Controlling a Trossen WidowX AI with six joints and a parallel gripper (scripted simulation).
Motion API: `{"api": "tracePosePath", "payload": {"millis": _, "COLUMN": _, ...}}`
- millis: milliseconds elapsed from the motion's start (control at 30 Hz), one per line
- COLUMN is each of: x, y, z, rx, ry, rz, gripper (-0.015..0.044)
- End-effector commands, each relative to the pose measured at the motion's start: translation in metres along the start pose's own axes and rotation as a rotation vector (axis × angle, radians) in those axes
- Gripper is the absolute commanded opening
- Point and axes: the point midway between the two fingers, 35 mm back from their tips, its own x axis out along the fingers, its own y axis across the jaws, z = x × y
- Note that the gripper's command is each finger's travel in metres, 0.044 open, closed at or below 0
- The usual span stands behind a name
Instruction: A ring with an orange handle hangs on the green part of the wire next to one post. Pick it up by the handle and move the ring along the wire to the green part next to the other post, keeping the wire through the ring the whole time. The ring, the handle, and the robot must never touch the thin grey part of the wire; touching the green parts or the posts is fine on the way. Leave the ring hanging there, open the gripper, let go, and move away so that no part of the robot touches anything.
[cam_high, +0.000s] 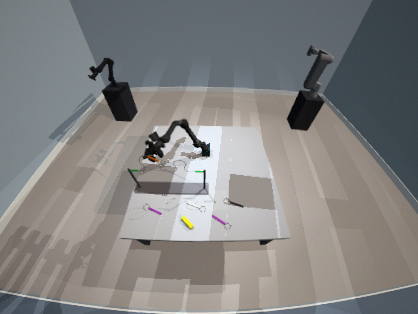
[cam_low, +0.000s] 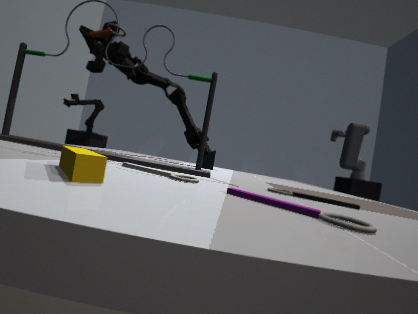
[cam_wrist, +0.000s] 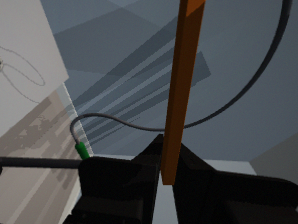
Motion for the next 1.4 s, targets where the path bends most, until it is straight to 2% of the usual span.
{"api": "tracePosePath", "payload": {"millis": 0, "x": 0.001, "y": -0.001, "z": 0.002, "rx": -0.050, "ry": -0.013, "rz": -0.023, "gripper": -0.0150}}
{"api": "tracePosePath", "payload": {"millis": 900, "x": 0.001, "y": -0.009, "z": 0.003, "rx": -0.315, "ry": -0.043, "rz": -0.143, "gripper": -0.0150}}
{"api": "tracePosePath", "payload": {"millis": 1367, "x": 0.002, "y": 0.006, "z": -0.004, "rx": -0.289, "ry": -0.038, "rz": -0.132, "gripper": -0.0150}}
